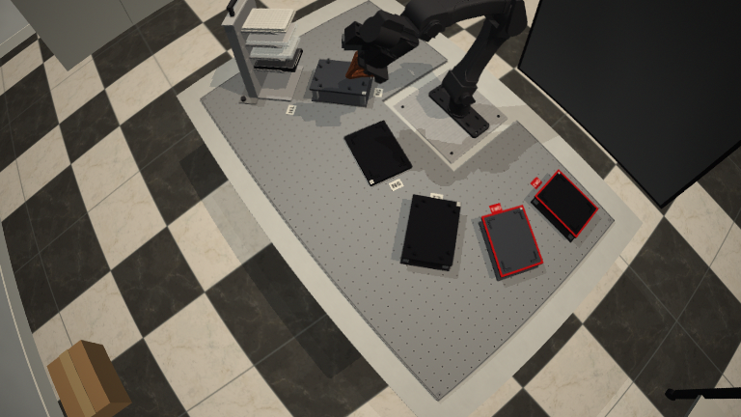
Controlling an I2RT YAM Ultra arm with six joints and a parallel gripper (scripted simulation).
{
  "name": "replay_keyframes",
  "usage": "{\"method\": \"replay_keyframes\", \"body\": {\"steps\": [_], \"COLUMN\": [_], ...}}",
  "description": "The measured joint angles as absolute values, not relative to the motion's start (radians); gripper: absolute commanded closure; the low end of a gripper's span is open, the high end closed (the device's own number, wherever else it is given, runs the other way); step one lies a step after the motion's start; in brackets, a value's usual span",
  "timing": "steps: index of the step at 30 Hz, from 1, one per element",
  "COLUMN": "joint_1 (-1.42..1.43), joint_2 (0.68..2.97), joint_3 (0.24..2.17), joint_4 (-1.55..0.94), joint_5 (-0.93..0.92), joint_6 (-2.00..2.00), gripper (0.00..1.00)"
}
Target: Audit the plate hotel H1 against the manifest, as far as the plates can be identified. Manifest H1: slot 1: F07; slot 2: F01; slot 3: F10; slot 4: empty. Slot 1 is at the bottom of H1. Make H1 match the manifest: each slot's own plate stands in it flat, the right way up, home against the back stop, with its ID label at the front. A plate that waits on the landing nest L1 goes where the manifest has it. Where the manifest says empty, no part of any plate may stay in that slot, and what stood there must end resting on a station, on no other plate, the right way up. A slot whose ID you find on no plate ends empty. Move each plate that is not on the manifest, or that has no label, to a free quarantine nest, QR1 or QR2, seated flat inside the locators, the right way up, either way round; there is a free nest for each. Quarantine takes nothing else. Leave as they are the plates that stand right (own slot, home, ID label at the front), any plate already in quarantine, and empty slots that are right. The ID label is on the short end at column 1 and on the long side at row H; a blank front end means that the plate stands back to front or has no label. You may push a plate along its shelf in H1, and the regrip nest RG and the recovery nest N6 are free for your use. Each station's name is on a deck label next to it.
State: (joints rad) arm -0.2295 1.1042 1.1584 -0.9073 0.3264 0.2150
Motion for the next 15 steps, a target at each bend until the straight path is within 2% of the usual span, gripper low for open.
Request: {"method": "replay_keyframes", "body": {"steps": [15], "joint_1": [-0.122], "joint_2": [1.016], "joint_3": [0.991], "joint_4": [-0.719], "joint_5": [0.517], "joint_6": [0.363], "gripper": [1.00]}}
